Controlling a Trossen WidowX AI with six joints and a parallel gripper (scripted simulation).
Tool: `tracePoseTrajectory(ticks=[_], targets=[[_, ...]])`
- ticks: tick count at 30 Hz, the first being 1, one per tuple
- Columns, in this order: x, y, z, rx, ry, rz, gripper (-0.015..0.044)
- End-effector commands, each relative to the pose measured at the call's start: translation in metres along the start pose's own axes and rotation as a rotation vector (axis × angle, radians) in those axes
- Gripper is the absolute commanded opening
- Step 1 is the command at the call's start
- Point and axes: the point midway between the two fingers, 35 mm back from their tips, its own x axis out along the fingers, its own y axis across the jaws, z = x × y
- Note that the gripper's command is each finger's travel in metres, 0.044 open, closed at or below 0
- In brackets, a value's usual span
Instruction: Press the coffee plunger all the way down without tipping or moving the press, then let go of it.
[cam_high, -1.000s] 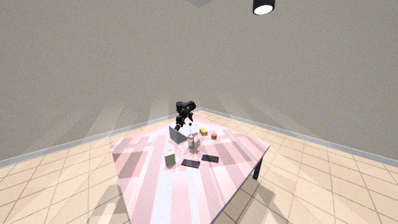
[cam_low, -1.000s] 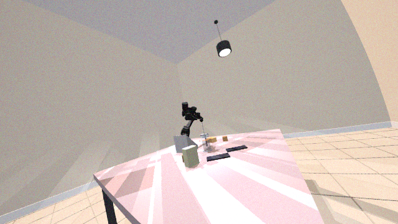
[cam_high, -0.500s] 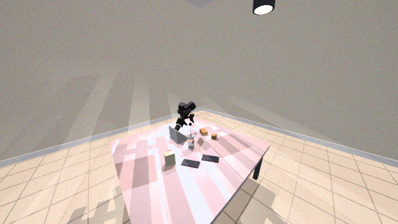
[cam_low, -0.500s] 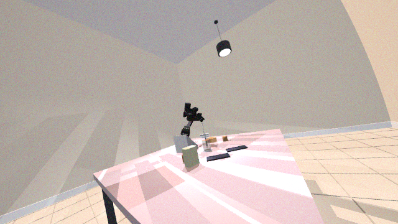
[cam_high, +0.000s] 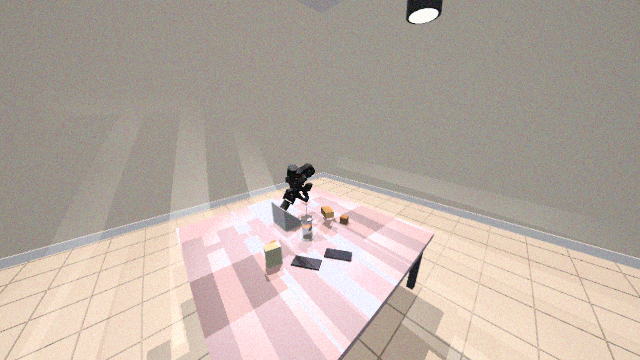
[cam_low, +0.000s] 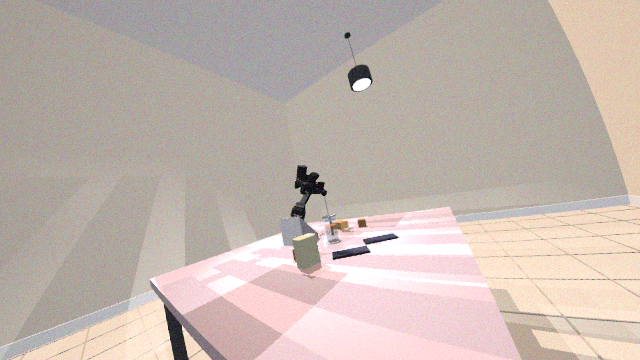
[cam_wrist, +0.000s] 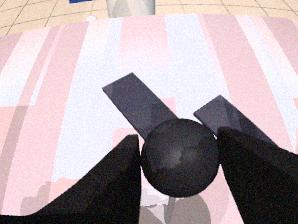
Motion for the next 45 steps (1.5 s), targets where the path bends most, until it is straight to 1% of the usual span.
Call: tracePoseTrajectory(ticks=[1, 45], targets=[[0.0, 0.0, 0.0, 0.003, 0.0, -0.001, 0.0128], [0.042, -0.01, -0.051, 0.0, 0.011, -0.01, 0.0128]])
